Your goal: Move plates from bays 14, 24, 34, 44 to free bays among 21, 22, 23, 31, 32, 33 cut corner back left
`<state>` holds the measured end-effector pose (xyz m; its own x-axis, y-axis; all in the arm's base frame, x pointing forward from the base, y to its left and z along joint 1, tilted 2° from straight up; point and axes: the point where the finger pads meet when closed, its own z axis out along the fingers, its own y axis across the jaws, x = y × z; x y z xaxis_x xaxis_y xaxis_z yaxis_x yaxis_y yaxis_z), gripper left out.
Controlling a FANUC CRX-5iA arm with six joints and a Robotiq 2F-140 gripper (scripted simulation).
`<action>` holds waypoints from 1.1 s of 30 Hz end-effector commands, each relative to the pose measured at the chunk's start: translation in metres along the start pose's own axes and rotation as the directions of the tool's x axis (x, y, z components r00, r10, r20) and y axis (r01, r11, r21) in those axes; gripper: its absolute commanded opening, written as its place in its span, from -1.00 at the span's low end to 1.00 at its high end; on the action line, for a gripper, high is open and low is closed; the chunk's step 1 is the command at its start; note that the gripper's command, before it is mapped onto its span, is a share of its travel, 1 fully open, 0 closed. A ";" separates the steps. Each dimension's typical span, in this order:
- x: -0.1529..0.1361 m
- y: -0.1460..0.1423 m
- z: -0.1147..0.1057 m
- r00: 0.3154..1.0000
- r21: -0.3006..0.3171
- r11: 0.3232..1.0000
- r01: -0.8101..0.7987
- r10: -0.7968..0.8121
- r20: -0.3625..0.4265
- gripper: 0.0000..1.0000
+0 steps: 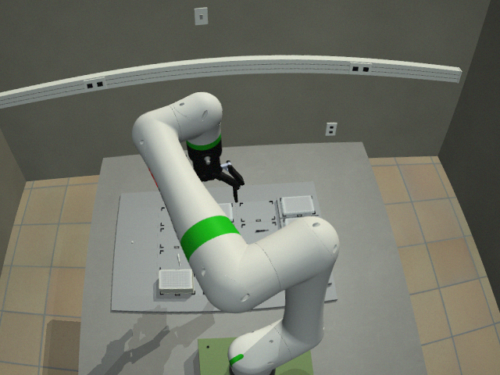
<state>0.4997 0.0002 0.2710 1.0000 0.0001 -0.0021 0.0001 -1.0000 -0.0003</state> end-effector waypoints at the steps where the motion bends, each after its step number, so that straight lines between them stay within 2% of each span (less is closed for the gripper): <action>1: 0.000 0.000 -0.001 1.000 0.000 1.000 0.000 0.000 -0.002 1.00; 17: 0.000 0.000 -0.001 1.000 0.000 1.000 0.000 0.000 -0.002 1.00; 18: 0.002 0.002 0.003 0.999 0.000 0.999 -0.033 0.033 -0.002 0.40; 26: 0.015 0.012 0.033 0.959 0.003 0.959 -0.282 0.282 0.001 0.40; 33: 0.021 0.018 0.049 0.915 0.004 0.915 -0.403 0.403 0.003 0.40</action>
<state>0.5165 -0.0143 0.2301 0.9427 -0.3335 -0.0097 -0.3336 -0.9427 -0.0053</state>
